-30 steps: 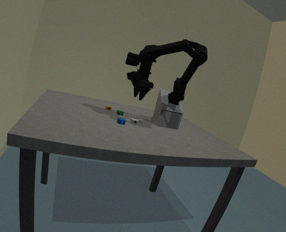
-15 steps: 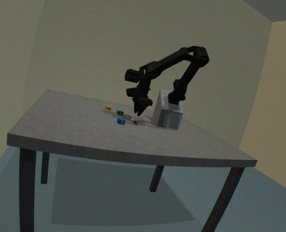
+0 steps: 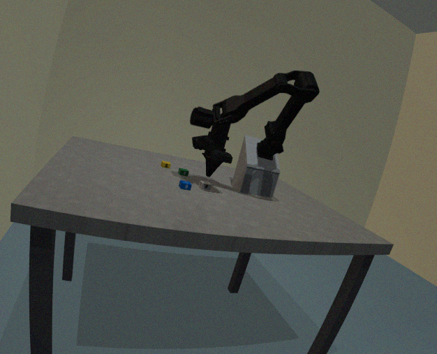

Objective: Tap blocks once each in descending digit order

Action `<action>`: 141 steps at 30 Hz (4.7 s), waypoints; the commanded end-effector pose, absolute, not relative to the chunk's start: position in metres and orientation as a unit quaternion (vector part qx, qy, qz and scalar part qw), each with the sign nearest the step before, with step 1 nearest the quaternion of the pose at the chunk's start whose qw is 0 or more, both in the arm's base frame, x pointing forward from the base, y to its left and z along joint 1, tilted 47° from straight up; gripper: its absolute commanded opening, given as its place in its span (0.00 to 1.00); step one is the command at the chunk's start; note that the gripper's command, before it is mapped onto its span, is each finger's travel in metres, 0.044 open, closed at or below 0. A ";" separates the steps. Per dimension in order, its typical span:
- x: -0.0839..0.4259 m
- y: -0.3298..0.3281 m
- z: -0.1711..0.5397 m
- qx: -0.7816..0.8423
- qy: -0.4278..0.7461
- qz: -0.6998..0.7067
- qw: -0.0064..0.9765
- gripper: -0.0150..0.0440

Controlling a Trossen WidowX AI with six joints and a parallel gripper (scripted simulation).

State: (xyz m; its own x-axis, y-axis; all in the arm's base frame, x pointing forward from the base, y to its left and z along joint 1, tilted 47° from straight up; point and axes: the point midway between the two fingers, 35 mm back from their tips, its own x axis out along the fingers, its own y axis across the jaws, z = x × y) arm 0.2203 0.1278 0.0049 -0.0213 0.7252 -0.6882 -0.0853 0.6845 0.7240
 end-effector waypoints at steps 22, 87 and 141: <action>0.220 0.147 -0.011 0.251 0.642 0.313 0.653 0.29; 0.340 -0.019 -0.156 0.246 0.643 0.309 0.656 0.29; 0.342 0.016 0.016 0.242 0.646 0.299 0.659 0.29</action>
